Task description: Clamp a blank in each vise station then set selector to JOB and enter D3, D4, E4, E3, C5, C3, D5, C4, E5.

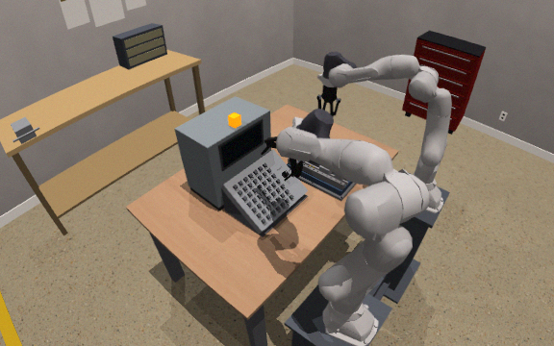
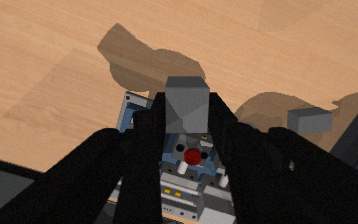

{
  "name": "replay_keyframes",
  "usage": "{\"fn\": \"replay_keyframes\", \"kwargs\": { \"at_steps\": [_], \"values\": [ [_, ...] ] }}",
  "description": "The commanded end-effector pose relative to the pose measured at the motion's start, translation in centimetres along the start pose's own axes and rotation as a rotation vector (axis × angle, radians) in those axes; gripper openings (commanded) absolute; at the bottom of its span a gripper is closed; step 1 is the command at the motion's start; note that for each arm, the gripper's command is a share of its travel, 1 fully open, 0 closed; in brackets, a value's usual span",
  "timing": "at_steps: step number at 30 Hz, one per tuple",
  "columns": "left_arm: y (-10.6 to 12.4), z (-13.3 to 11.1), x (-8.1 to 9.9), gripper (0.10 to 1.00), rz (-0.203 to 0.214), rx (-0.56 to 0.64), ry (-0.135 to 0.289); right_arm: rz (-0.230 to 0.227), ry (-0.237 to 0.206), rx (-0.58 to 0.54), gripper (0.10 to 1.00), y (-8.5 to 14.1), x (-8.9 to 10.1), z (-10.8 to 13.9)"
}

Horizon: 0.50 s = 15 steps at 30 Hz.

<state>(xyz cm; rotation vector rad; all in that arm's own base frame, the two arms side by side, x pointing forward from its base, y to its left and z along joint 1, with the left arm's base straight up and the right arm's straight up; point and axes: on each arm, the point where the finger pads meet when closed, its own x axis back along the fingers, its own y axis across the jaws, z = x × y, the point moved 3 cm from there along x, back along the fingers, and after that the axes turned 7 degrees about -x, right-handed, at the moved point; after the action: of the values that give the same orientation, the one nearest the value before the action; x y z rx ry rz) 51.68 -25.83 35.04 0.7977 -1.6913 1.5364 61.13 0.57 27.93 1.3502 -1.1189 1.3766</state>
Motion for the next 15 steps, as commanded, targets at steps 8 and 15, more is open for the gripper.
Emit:
{"fn": "replay_keyframes", "kwargs": {
  "at_steps": [8,15],
  "values": [
    [0.0,0.0,0.0,1.0,0.0,0.0,0.0,-0.021,-0.004,0.072,0.099,0.4,-0.1,-1.5],
    [0.0,0.0,0.0,1.0,0.0,0.0,0.0,-0.021,-0.004,0.141,0.099,0.2,-0.1,-2.7]
  ]
}}
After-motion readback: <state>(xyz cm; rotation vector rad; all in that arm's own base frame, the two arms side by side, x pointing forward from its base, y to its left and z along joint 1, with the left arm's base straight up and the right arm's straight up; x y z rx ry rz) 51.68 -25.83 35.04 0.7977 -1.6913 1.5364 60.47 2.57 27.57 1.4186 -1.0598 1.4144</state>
